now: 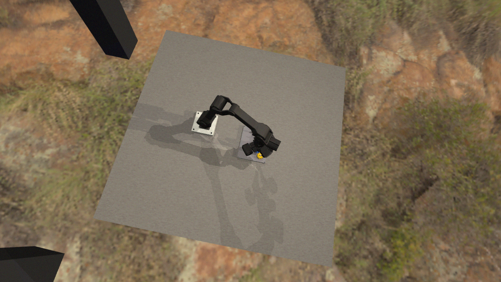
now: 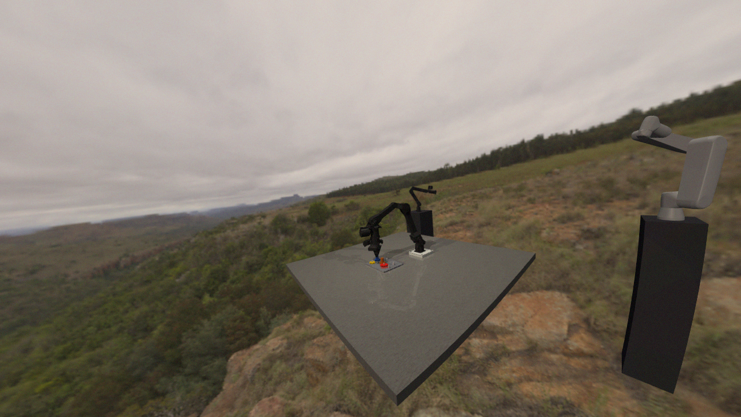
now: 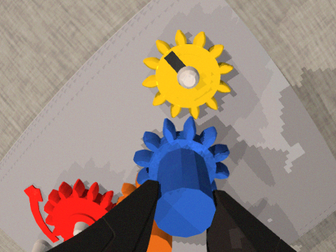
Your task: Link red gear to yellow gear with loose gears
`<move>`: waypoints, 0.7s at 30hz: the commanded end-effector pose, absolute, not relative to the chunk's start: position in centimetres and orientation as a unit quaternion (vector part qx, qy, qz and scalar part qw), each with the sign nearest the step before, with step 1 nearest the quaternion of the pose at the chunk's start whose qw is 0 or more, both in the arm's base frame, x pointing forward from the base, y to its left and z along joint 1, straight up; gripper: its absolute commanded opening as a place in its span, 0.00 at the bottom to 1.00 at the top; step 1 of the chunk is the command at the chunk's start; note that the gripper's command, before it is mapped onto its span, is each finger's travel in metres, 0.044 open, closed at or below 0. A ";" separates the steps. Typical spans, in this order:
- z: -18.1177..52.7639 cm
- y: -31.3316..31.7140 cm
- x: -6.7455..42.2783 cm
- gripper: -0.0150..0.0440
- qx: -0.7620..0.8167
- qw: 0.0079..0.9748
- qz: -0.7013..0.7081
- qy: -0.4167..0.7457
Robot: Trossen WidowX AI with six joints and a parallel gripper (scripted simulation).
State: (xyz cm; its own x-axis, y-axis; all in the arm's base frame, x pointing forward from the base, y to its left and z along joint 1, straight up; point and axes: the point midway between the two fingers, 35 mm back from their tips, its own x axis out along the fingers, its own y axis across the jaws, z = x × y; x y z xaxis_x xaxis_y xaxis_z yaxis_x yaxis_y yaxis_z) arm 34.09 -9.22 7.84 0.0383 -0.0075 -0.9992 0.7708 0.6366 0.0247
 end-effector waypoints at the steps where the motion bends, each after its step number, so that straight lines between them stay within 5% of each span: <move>1: 7.1 -9.2 33.9 0.25 0.331 0.636 -0.328 0.615; 21: 6.5 -9.2 33.9 0.25 0.318 0.643 -0.315 0.621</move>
